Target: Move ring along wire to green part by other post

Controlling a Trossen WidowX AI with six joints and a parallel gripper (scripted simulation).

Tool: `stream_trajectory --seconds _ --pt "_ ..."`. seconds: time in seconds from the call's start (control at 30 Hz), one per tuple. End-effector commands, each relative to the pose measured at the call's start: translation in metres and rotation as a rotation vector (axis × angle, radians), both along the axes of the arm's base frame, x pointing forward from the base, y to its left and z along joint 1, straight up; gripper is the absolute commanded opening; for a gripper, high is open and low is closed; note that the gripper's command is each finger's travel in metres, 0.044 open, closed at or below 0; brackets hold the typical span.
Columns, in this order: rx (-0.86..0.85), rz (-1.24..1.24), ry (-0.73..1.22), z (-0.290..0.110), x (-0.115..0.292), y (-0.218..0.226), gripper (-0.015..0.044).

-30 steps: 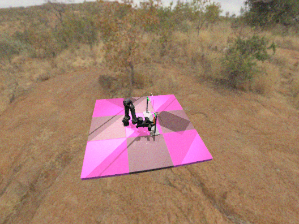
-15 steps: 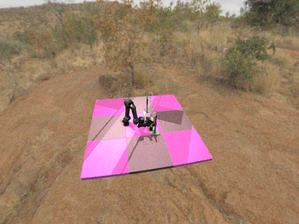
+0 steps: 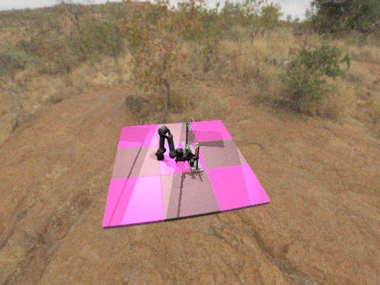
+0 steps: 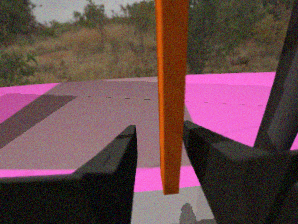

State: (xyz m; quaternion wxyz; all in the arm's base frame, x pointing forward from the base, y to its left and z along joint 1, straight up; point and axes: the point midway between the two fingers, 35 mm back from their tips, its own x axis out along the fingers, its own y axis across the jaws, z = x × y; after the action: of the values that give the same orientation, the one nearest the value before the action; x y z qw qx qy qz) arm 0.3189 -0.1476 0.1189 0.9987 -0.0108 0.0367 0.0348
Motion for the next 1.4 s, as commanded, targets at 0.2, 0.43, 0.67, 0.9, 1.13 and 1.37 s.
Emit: stream_trajectory --seconds 0.2,0.43,0.67,0.9,1.13,1.37 --pt "0.000 0.000 0.000 0.000 0.000 0.000 -0.0037" --pt "0.000 0.000 0.000 0.000 0.000 0.000 -0.0150" --pt "0.000 -0.002 0.000 0.004 0.000 0.000 -0.0150" --pt "0.001 -0.007 -0.001 0.016 0.000 -0.001 -0.0150" --pt "0.001 -0.007 -0.001 0.017 0.000 -0.001 -0.0150" --pt "0.001 -0.007 -0.001 0.017 0.000 -0.001 -0.0150"
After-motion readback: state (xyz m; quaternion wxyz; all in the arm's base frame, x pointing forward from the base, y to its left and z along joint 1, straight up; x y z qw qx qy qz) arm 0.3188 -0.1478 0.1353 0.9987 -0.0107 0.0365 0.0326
